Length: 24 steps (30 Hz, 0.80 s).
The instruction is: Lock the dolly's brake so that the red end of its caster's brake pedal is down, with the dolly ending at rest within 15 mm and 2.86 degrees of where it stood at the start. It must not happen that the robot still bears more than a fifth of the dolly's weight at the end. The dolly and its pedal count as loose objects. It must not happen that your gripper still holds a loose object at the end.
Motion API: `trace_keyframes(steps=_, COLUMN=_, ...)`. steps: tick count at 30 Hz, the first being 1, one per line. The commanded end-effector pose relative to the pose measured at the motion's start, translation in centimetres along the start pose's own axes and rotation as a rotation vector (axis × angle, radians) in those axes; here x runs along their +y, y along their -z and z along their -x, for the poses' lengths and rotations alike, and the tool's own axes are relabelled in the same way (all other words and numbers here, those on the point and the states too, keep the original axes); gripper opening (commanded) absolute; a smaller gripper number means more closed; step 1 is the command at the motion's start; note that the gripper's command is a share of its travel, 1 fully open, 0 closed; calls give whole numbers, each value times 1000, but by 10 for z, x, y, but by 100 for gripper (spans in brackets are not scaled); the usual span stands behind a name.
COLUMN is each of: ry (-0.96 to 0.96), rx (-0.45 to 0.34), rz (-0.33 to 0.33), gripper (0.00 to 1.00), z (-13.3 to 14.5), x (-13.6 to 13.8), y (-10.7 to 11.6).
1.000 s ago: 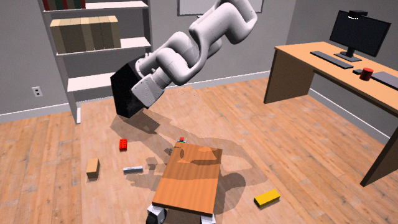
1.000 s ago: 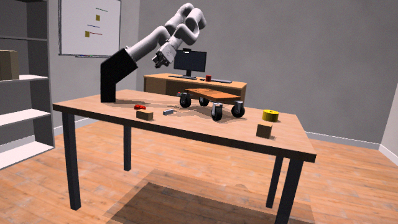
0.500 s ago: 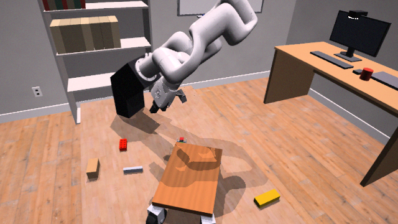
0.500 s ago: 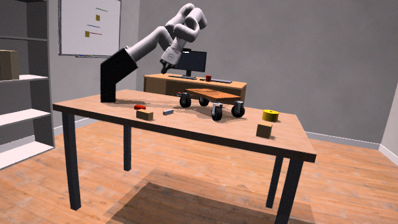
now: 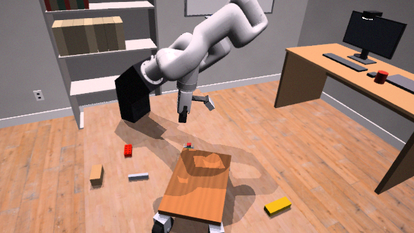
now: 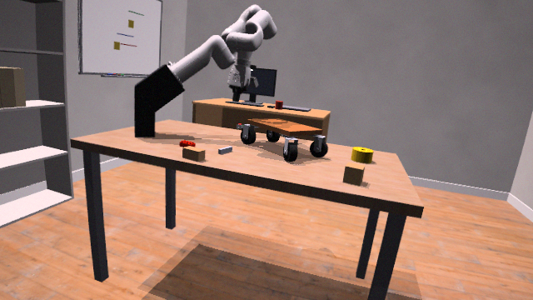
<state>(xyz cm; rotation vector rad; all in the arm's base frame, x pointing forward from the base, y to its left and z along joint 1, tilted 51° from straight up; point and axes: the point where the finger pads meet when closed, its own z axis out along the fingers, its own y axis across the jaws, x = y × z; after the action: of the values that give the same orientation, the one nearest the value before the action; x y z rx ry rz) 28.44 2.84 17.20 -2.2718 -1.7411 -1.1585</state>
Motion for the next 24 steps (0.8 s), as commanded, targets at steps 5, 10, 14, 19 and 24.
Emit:
trace_keyframes(steps=5, ry=-120, rx=95, rz=49, gripper=0, z=-21, x=14, y=6)
trace_keyframes(steps=10, ry=-136, rx=108, rz=55, gripper=0, z=-24, x=16, y=8)
trace_keyframes(steps=14, ry=-139, rx=110, rz=56, gripper=0, z=-24, x=16, y=8)
trace_keyframes(steps=19, ry=-138, rx=114, rz=60, gripper=0, z=-27, x=19, y=-7)
trace_keyframes(steps=24, ry=-139, rx=109, rz=56, gripper=0, z=-29, x=19, y=-31)
